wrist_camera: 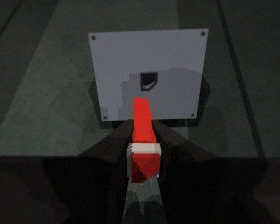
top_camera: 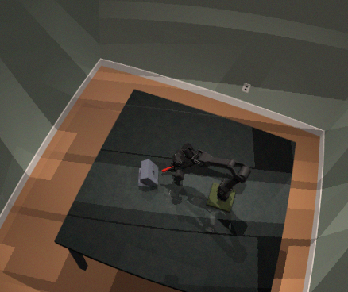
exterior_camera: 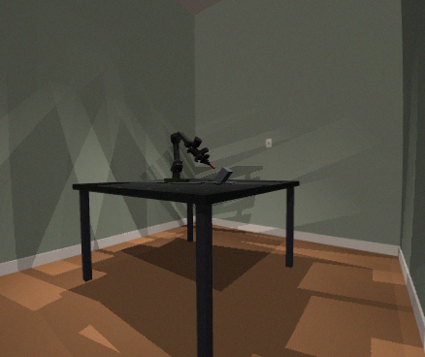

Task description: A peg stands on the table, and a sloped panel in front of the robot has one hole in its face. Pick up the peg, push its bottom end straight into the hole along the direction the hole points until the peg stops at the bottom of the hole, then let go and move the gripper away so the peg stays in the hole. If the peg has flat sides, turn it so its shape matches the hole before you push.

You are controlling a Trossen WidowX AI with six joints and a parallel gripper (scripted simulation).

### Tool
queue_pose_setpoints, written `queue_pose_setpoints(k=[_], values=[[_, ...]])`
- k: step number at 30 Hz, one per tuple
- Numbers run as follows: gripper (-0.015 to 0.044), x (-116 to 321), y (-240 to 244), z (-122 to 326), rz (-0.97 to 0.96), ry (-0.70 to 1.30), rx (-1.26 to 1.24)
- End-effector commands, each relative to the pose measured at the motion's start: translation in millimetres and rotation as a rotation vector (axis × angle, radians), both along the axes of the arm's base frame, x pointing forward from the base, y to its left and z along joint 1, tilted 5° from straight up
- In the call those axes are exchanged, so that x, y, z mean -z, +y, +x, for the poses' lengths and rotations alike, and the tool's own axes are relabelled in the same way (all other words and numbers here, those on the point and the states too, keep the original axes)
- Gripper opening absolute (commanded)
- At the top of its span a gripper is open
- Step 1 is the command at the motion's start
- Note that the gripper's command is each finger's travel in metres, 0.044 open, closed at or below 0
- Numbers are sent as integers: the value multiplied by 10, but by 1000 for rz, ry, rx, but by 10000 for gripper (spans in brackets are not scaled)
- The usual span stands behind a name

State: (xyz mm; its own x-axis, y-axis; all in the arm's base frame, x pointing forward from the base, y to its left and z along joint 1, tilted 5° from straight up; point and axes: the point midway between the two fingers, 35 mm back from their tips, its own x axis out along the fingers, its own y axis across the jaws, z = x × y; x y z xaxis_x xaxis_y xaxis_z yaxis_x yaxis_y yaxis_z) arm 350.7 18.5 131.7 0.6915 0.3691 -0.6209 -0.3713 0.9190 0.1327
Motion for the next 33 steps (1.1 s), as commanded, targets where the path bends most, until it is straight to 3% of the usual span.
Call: queue_pose_setpoints(k=[1,33], values=[[0,32,-1,49,-10,-13,-3],[0,213,42,296,-33,-79,-14]])
